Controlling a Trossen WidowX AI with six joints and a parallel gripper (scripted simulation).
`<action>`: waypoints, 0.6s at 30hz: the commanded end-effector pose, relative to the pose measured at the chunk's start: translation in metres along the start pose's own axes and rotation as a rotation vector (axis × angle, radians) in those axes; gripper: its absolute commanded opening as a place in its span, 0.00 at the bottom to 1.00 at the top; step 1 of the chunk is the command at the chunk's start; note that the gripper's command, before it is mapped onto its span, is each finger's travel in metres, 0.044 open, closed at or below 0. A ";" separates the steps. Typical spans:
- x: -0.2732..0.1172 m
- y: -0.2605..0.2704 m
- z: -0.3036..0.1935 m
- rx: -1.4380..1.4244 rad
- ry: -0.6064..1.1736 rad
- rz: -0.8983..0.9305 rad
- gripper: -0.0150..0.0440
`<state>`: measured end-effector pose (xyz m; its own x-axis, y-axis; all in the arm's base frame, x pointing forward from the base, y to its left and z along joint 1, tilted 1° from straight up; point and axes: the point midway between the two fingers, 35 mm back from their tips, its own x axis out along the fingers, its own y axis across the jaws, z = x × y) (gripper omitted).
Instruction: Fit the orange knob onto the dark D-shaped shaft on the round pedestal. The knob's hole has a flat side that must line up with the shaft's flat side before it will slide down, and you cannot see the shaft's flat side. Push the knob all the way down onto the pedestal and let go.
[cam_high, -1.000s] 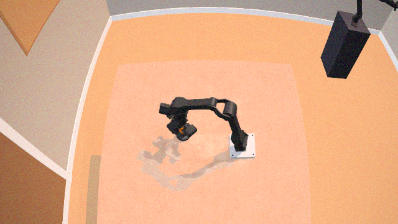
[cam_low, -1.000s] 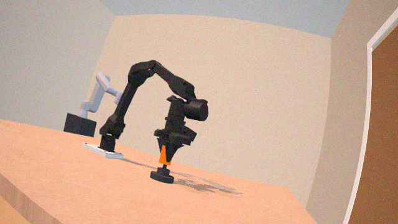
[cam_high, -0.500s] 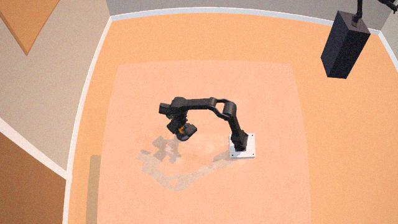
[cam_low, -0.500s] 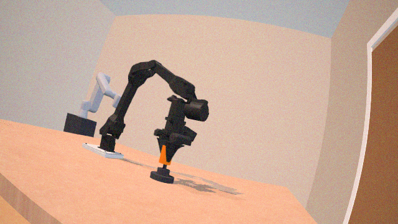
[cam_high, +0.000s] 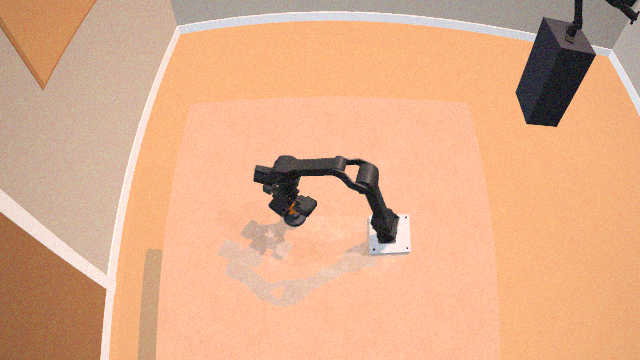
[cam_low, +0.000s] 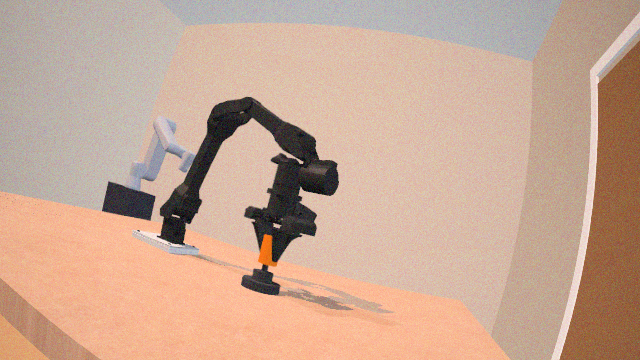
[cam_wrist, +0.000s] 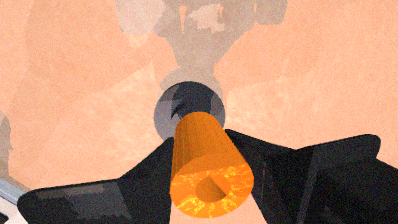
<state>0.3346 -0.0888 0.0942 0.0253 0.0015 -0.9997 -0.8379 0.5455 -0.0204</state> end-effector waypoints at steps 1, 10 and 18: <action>0.001 -0.002 0.000 -0.008 0.001 -0.004 0.25; 0.001 0.000 0.000 -0.008 0.001 -0.004 0.25; 0.001 0.003 -0.001 -0.008 0.002 -0.004 0.25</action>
<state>0.3341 -0.0886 0.0942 0.0322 -0.0004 -0.9995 -0.8388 0.5438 -0.0272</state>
